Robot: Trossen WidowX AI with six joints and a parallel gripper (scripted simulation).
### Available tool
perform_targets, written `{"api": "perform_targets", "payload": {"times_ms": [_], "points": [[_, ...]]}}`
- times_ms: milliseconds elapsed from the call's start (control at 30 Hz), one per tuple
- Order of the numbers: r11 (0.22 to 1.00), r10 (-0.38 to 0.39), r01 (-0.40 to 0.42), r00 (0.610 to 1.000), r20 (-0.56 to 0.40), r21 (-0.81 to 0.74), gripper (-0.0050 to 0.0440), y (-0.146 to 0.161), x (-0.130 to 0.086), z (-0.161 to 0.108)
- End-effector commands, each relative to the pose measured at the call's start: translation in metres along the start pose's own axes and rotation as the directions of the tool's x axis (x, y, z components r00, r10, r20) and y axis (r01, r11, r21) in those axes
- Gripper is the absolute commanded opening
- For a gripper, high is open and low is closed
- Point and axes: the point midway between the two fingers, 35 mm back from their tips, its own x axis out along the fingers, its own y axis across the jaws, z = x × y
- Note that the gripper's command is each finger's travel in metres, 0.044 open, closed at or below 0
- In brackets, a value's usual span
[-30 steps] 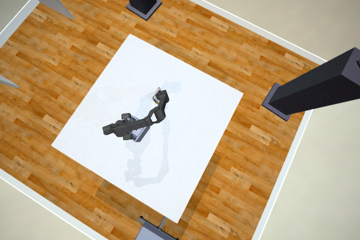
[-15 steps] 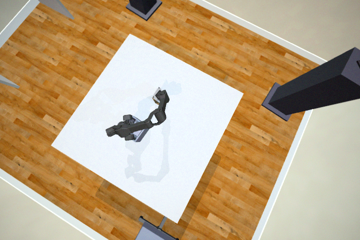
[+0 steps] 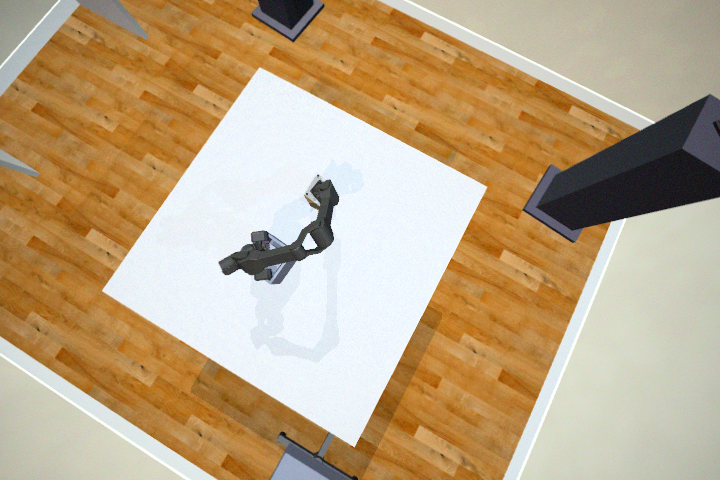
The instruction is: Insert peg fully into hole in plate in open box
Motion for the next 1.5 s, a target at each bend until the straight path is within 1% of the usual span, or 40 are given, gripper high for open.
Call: {"api": "perform_targets", "payload": {"times_ms": [0,167,633,1033,1467], "points": [[1.000,0.002,-0.002,1.000,-0.001,0.005,0.0000,0.000,0.002,0.000],[1.000,0.002,-0.002,1.000,-0.001,0.006,0.0000,0.000,0.004,0.000],[1.000,0.002,-0.002,1.000,-0.001,0.005,0.0000,-0.001,0.020,0.000],[1.000,0.002,-0.002,1.000,-0.001,0.006,0.0000,0.000,0.024,0.000],[1.000,0.002,-0.002,1.000,-0.001,0.005,0.0000,0.000,0.042,0.001]]}}
